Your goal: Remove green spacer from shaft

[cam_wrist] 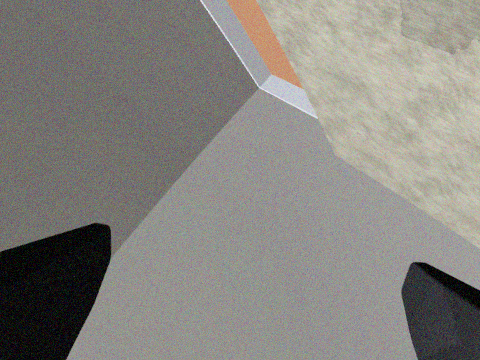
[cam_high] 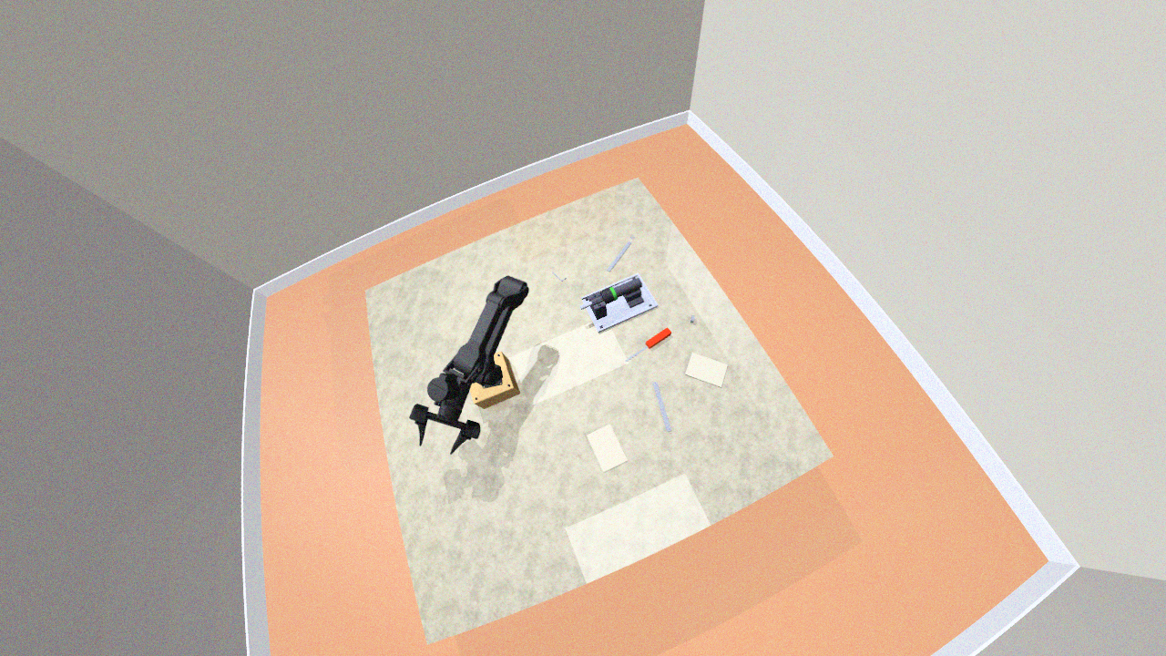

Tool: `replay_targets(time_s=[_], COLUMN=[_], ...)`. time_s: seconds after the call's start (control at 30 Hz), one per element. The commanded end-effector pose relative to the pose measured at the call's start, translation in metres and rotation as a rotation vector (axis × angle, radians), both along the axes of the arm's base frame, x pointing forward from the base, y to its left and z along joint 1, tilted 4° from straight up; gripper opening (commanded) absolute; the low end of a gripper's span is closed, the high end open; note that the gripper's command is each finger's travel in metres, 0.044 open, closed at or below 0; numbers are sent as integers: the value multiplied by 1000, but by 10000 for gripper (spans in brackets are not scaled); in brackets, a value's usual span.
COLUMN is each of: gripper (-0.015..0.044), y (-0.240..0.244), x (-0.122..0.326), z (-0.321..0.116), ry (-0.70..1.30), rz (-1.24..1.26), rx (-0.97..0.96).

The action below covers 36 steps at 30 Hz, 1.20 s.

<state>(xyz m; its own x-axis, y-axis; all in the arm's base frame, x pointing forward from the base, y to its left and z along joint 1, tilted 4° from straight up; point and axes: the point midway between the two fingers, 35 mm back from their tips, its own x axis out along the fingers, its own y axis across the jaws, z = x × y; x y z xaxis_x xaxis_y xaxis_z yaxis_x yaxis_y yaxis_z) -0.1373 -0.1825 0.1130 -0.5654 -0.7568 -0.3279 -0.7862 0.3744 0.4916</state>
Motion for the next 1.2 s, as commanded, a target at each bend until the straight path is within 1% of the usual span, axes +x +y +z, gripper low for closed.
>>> replay_targets(time_s=[0.0,0.03,0.1,0.3,0.47,0.63,0.77,0.9,1.03,1.17], gripper=[426,440,440,440,440,440,440,440,440,440], y=[-1,-6,-19,-49,-68,-74,-68,-51,-22,19], x=[2,7,23,77,134,198,252,306,358,406], z=[0,0,2,14,22,28,31,32,30,26], ry=[-4,-17,-13,142,327,553,764,999,1242,1487], rz=[10,38,146,498,841,1193,1474,1751,2018,2272], rx=[3,13,69,264,412,519,568,583,552,473])
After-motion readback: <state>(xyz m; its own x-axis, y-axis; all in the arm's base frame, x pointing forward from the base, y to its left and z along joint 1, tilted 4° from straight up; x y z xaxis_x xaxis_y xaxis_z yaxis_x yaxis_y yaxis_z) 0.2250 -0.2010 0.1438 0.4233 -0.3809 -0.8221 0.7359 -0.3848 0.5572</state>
